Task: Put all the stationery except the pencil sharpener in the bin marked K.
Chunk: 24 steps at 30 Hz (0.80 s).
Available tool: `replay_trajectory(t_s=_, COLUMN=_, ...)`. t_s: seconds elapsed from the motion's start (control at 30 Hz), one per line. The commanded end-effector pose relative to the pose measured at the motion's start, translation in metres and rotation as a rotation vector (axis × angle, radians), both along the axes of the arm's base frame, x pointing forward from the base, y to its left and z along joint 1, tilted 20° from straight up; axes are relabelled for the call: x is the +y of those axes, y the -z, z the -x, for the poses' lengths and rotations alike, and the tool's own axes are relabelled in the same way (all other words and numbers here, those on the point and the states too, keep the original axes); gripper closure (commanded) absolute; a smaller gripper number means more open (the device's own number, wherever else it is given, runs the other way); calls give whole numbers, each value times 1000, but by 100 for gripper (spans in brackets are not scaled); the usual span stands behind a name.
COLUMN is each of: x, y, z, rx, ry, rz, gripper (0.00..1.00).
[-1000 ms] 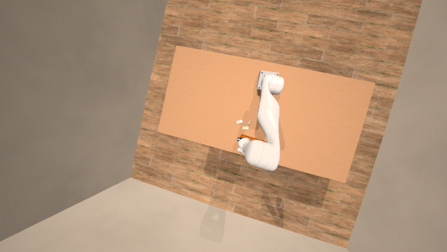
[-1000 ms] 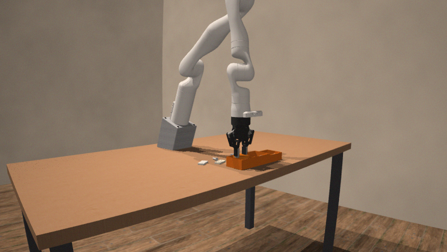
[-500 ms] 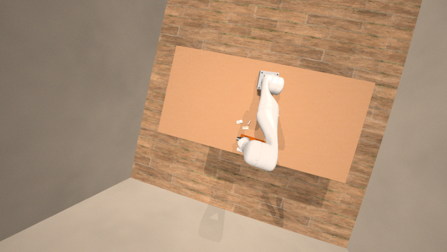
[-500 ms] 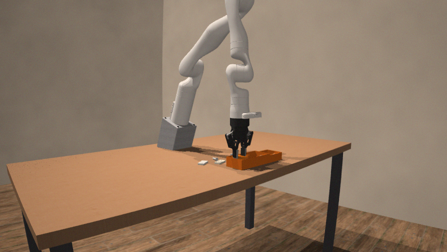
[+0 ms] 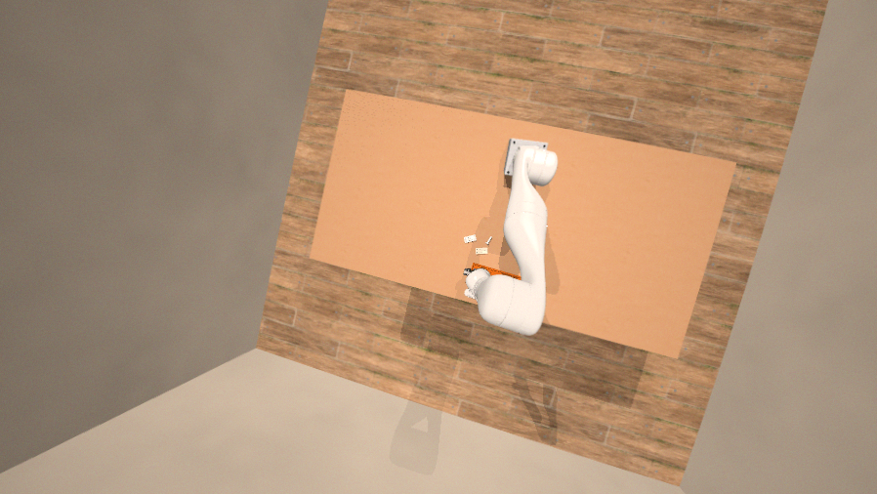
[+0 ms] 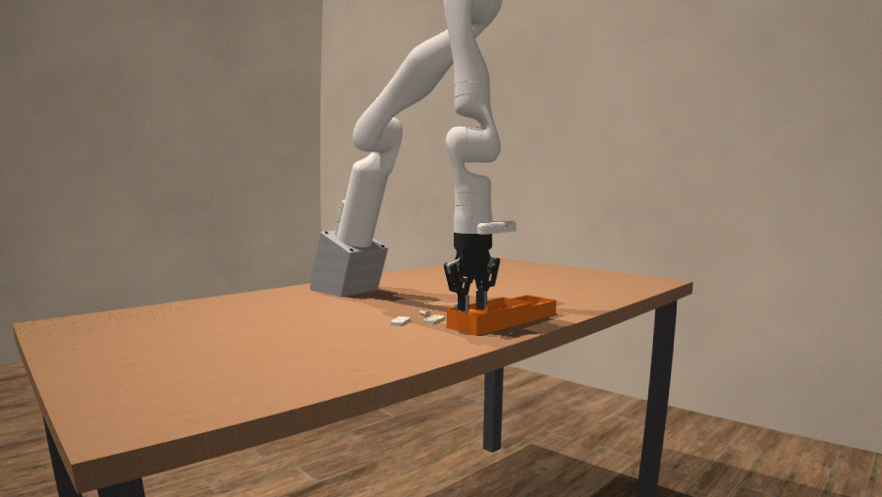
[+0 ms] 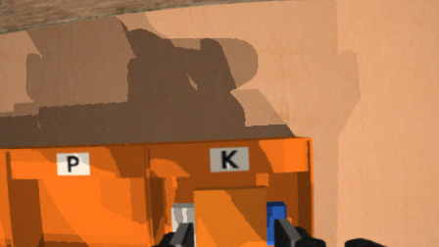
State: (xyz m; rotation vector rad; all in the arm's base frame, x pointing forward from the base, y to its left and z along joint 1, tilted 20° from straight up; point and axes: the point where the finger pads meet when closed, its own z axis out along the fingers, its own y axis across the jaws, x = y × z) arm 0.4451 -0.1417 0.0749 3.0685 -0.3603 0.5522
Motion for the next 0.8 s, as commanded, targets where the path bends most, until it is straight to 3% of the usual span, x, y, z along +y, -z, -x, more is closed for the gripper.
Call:
replay_trajectory(t_s=0.0, x=-1, y=0, z=-1, rx=0, ry=-1, rz=1, gripper=54)
replay_trajectory(t_s=0.77, x=2, y=-20, z=9, rx=5, ry=0, rz=-3, gripper=54)
